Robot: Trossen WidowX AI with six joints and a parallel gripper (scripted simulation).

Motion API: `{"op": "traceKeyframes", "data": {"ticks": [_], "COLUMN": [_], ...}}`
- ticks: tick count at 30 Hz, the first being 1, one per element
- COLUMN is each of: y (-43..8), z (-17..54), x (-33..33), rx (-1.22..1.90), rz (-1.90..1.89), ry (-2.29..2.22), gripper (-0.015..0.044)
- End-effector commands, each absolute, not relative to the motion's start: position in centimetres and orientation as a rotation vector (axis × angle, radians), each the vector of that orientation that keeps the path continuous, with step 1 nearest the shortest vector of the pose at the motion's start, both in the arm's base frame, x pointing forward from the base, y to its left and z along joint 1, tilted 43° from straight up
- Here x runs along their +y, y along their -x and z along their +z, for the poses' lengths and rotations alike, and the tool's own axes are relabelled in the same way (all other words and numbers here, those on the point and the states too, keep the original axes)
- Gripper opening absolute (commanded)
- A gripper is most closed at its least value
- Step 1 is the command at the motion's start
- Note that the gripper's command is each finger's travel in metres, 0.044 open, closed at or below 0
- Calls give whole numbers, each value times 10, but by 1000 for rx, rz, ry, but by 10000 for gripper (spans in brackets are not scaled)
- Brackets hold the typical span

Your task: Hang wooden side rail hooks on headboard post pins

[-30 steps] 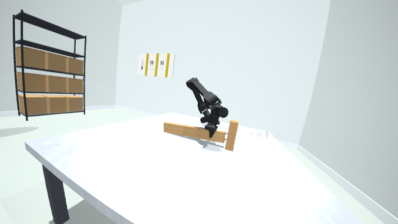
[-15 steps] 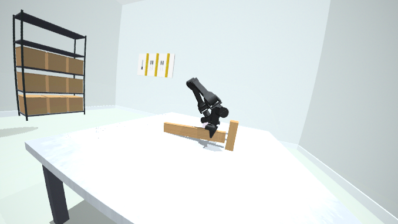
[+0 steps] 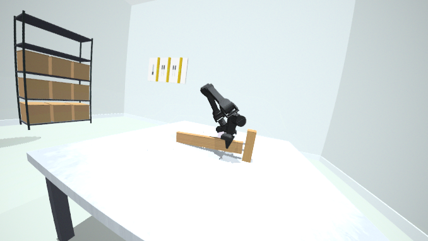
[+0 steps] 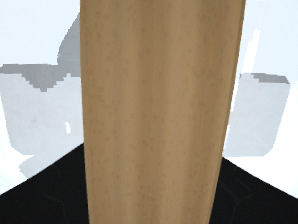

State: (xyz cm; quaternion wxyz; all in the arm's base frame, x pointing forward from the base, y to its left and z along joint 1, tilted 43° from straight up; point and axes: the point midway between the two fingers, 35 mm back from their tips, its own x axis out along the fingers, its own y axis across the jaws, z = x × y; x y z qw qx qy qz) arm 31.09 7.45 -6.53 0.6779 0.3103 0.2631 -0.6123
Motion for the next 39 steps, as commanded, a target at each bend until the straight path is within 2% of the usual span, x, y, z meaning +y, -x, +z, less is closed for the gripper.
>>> {"op": "traceKeyframes", "data": {"ticks": [1,39], "y": [-311,-311], "z": [-65,-68], "x": [81,84], "rx": [598,598], "rz": [-1362,-1362], "ry": [-702,-702], "gripper": [0,0]}}
